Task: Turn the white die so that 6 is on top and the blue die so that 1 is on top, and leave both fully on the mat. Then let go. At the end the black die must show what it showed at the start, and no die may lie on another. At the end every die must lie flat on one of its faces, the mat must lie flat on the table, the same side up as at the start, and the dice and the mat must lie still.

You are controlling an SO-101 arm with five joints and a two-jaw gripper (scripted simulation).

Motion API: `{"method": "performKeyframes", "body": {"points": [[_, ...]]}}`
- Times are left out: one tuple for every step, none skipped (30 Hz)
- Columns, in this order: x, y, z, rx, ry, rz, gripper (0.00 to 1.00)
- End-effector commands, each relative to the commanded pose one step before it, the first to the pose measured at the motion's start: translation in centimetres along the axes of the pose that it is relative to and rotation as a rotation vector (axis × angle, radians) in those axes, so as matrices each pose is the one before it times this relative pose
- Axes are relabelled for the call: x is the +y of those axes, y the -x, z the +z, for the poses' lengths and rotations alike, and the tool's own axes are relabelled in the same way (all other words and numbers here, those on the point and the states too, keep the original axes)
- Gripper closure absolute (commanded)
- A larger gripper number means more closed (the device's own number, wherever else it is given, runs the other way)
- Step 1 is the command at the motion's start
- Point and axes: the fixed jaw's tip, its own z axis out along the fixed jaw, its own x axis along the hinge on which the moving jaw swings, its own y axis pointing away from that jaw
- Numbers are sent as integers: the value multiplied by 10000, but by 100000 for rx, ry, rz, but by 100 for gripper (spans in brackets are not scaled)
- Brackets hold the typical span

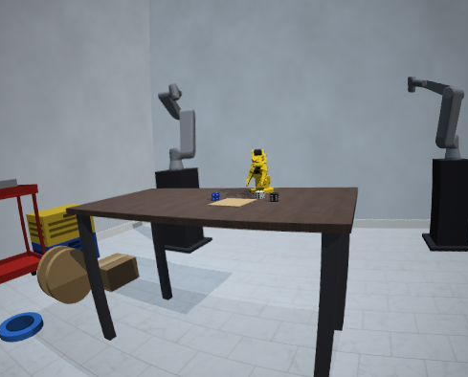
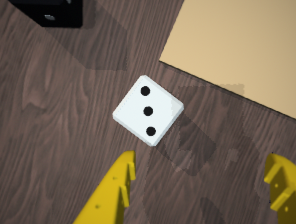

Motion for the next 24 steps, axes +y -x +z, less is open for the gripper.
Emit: {"method": "performKeyframes", "body": {"points": [[1518,1143,-1011,-868,713,-189,65],[25,205,-178,-116,13,-164,65],[55,375,-332,-210,23,-302,65],[77,582,-521,-335,36,-478,65],[109,834,-737,-472,46,-674,65],[131,1107,-980,-629,59,-897,65],[160,1296,-1202,-710,67,-1133,65],[200,509,-1002,145,97,-1377,65],[220,619,-1173,168,121,-1625,65],[247,730,-1333,194,138,-1876,65],[258,847,-1498,213,161,-2124,65],[260,975,-1640,238,184,-2362,65],[256,1103,-1765,253,204,-2585,65],[242,1236,-1872,268,229,-2798,65],[0,0,0,0,0,0,65],[0,0,0,0,0,0,65],[212,1367,-1964,278,249,-2992,65],[169,1490,-2034,290,273,-3167,65],[121,1615,-2072,295,293,-3315,65],[52,1725,-2094,298,309,-3440,65],[-13,1827,-2087,297,328,-3544,65],[-101,1905,-2069,289,343,-3613,65],[-184,1976,-2022,284,358,-3657,65],[-275,2024,-1957,274,363,-3673,65]]}}
